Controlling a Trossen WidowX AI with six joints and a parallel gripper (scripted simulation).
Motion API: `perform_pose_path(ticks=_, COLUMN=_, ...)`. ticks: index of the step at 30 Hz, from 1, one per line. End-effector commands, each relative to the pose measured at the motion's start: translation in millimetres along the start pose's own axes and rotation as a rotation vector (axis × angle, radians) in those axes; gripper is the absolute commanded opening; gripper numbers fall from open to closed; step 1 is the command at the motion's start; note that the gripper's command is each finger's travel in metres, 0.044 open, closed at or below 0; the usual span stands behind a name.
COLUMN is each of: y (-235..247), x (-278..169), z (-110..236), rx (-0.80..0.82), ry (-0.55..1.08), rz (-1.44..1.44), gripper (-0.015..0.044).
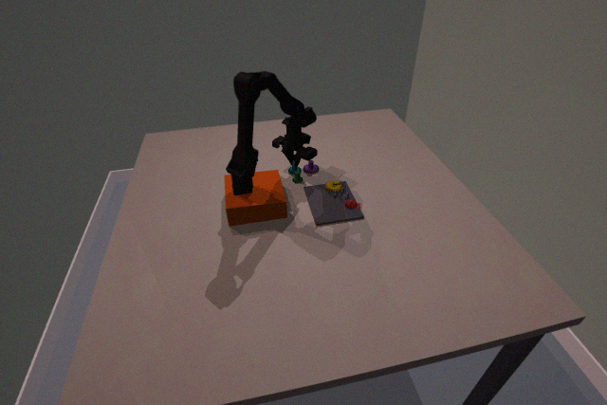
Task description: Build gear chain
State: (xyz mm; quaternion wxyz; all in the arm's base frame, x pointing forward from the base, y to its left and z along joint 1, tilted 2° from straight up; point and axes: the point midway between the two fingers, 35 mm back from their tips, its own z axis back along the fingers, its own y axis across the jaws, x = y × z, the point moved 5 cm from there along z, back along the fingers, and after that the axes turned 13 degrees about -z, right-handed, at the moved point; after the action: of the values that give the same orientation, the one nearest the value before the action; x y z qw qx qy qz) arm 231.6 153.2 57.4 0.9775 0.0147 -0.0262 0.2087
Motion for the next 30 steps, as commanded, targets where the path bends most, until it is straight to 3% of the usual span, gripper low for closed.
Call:
perform_pose_path(ticks=1, y=0.3, x=3.8, z=10.7, rx=0.003, ry=-0.009, rz=-0.002, gripper=0.0000)
perform_pose_path(ticks=30, y=-4.1, x=3.8, z=97.8, rx=0.003, ry=-0.010, rz=-0.002, gripper=0.0000)
